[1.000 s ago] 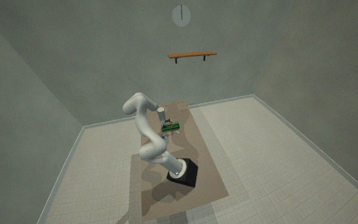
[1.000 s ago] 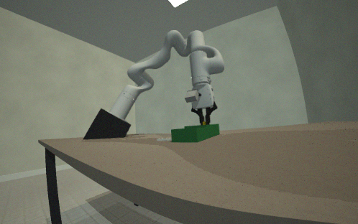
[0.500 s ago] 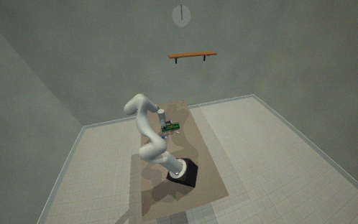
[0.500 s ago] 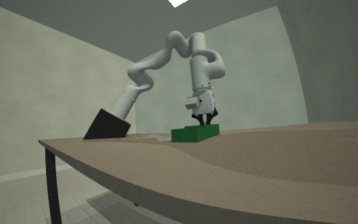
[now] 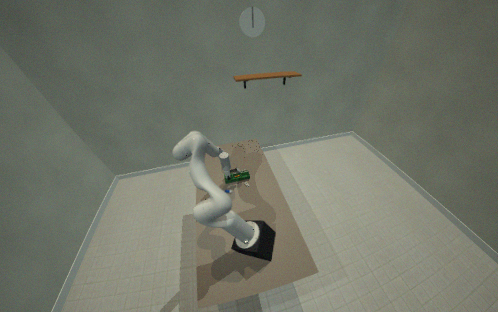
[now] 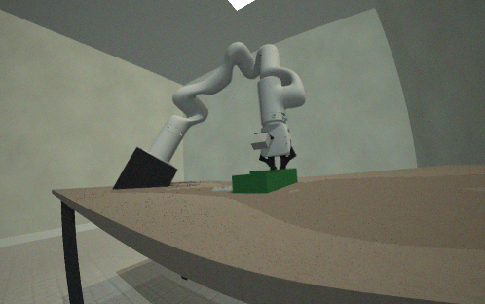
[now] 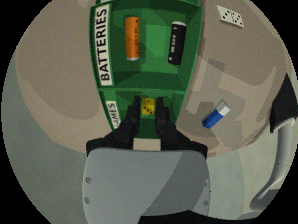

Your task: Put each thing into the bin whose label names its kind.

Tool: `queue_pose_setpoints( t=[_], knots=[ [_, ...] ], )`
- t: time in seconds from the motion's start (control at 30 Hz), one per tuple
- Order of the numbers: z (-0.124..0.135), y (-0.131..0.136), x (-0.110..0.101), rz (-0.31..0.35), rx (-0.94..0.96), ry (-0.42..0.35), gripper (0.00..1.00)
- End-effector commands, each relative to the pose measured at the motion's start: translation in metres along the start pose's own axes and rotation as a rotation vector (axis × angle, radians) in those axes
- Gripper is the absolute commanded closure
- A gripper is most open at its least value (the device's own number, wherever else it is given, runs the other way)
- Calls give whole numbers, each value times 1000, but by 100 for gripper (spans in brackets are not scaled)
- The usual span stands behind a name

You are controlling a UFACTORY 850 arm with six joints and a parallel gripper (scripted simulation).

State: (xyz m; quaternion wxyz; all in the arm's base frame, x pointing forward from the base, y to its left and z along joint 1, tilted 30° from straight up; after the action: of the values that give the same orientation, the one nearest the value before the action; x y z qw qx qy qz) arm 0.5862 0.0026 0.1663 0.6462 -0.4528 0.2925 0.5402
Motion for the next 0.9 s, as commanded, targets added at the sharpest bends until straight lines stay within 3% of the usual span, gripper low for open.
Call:
queue_pose_setpoints(
  t=[0.0,0.5,0.87],
  knots=[
    [0,-1,-1,-2,0,0,70],
    [0,-1,-1,-2,0,0,70],
    [0,-1,-13,-2,0,0,70]
  ],
)
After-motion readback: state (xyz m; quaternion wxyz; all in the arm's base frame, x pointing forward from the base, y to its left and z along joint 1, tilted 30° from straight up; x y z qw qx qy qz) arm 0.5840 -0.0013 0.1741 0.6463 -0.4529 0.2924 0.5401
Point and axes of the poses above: the point where the finger pads meet when closed, its own x axis out along the fingers, its own y axis across the jaws, z = x × y, the point moved 9 cm from there along -x, back along the fingers, and after that the axes turned 4 degrees about -x, right-handed, at the moved point
